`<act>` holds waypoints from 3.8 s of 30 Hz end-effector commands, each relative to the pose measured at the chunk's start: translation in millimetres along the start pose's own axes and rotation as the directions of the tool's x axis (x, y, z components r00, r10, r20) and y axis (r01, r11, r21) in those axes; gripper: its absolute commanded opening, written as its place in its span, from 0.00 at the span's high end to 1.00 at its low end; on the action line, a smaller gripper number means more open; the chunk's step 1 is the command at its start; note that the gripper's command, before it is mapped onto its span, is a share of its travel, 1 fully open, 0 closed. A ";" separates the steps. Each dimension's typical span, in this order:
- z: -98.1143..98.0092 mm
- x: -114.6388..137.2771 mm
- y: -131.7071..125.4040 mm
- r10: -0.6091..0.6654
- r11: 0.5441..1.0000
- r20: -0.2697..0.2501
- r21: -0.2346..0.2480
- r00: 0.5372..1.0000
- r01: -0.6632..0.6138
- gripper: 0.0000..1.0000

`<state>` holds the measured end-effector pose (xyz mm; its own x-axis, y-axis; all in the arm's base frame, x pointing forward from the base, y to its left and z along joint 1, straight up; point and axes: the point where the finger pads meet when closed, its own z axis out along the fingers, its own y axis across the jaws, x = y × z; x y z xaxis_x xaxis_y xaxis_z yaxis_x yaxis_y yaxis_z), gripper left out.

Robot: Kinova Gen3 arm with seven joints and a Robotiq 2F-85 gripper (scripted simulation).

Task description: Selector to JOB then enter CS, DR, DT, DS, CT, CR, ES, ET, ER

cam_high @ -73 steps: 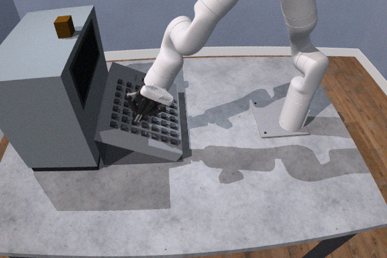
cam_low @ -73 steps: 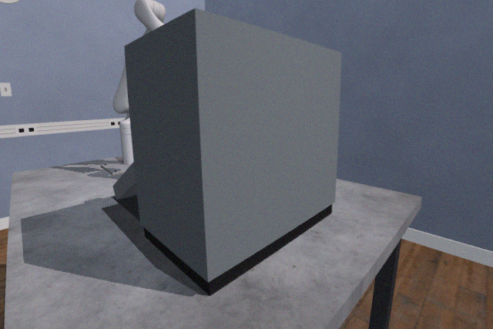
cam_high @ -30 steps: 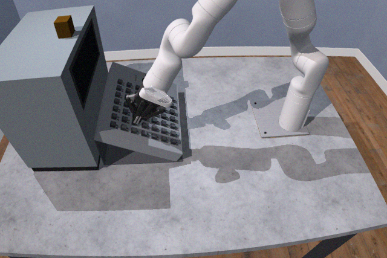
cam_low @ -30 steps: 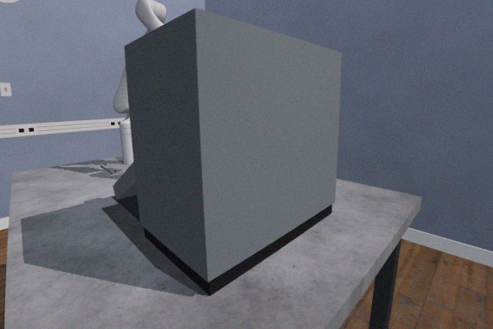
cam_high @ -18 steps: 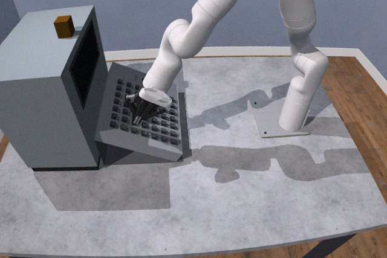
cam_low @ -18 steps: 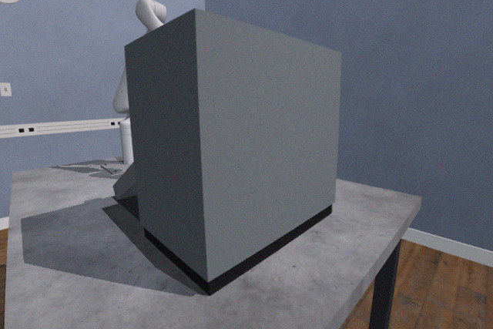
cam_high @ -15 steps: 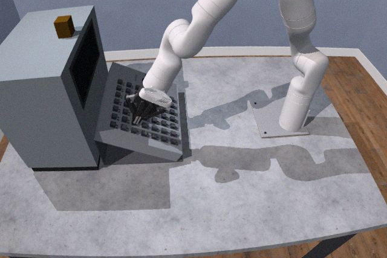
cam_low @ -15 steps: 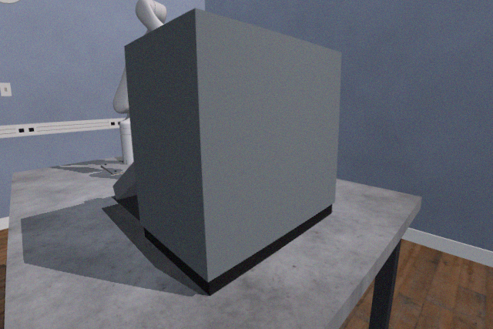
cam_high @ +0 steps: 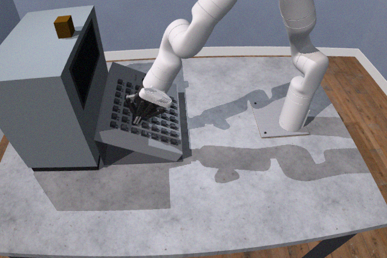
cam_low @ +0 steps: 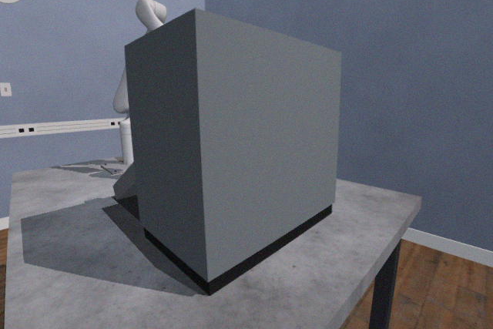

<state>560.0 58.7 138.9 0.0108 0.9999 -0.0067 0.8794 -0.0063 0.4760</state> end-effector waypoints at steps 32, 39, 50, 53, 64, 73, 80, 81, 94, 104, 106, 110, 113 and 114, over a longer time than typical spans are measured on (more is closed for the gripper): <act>0.8 0.1 0.9 0.000 1.000 0.000 -0.002 1.000 0.000 0.90; 0.8 0.1 0.9 0.000 1.000 0.000 -0.002 1.000 0.000 0.90; -1.7 0.1 0.9 0.000 1.000 0.000 -0.002 1.000 0.000 0.90; -4.8 0.1 0.9 0.000 1.000 0.000 -0.002 1.000 0.000 0.90; -18.9 0.1 0.9 0.000 1.000 0.000 -0.002 1.000 0.000 0.90; -28.5 0.1 0.9 0.000 1.000 0.000 -0.002 1.000 0.000 0.90; -31.9 0.1 0.8 0.000 1.000 0.000 -0.002 1.000 0.000 0.90; -31.9 0.1 0.8 0.000 1.000 0.000 -0.002 1.000 0.000 0.90; -31.9 -54.2 0.8 0.000 1.000 0.000 -0.002 1.000 0.000 0.90; -30.5 -67.9 0.8 0.000 1.000 0.000 -0.002 1.000 0.000 0.90; -29.6 -67.9 0.8 0.000 1.000 0.000 -0.002 1.000 0.000 0.90; -25.8 -67.9 0.8 0.000 1.000 0.000 -0.002 1.000 0.000 0.90; -20.9 -67.9 0.9 0.000 1.000 0.000 -0.002 1.000 0.000 0.90; -19.2 -67.9 0.9 0.000 1.000 0.000 -0.002 1.000 0.000 0.90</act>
<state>549.1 -8.9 157.5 0.0105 0.9999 -0.0065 0.8798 -0.0061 0.4752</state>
